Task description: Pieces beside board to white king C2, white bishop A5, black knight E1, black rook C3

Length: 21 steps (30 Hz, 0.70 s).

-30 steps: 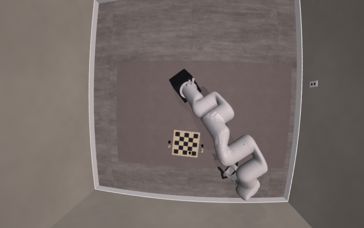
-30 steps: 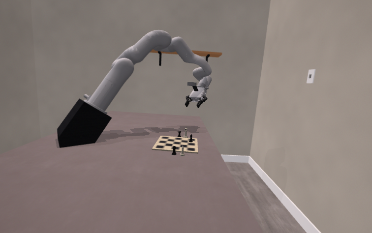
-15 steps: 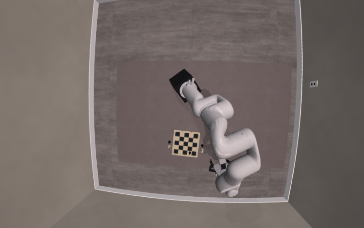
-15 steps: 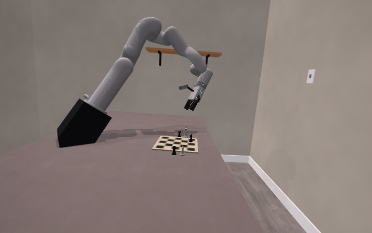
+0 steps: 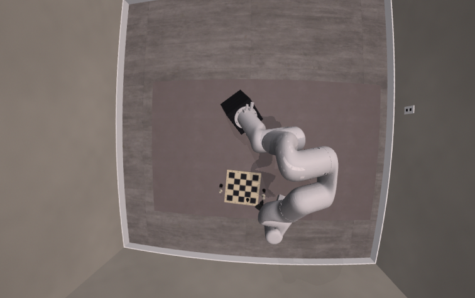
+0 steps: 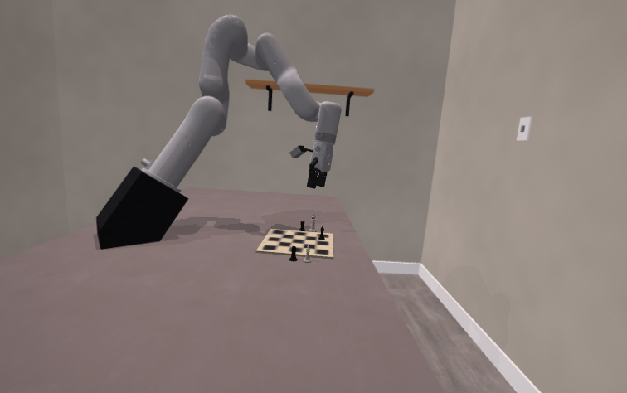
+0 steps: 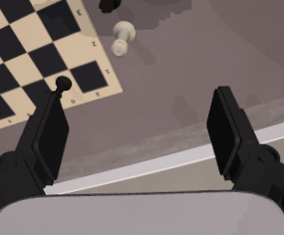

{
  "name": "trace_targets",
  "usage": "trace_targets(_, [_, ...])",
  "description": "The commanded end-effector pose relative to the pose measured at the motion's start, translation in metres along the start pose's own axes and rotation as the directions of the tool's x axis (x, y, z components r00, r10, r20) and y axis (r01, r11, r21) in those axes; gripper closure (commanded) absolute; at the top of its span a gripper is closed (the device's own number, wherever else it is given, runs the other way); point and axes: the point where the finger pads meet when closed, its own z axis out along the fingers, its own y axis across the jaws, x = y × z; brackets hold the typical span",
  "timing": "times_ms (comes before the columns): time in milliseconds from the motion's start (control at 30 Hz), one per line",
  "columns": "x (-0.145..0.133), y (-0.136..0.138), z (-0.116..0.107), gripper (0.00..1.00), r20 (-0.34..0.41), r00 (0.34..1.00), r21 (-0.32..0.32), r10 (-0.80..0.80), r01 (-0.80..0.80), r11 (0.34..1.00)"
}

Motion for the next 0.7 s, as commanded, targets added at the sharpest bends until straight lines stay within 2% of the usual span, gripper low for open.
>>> trace_targets(0, [-0.005,-0.012,-0.003,0.0,0.071,0.992,-0.052,0.105,-0.101,0.994])
trace_targets(133, [-0.007,-0.023,-0.004,0.0,0.095,0.981,-0.071,0.167,-0.161,0.984])
trace_targets(667, [-0.007,-0.023,-0.002,0.0,0.096,0.981,-0.071,0.17,-0.163,0.984])
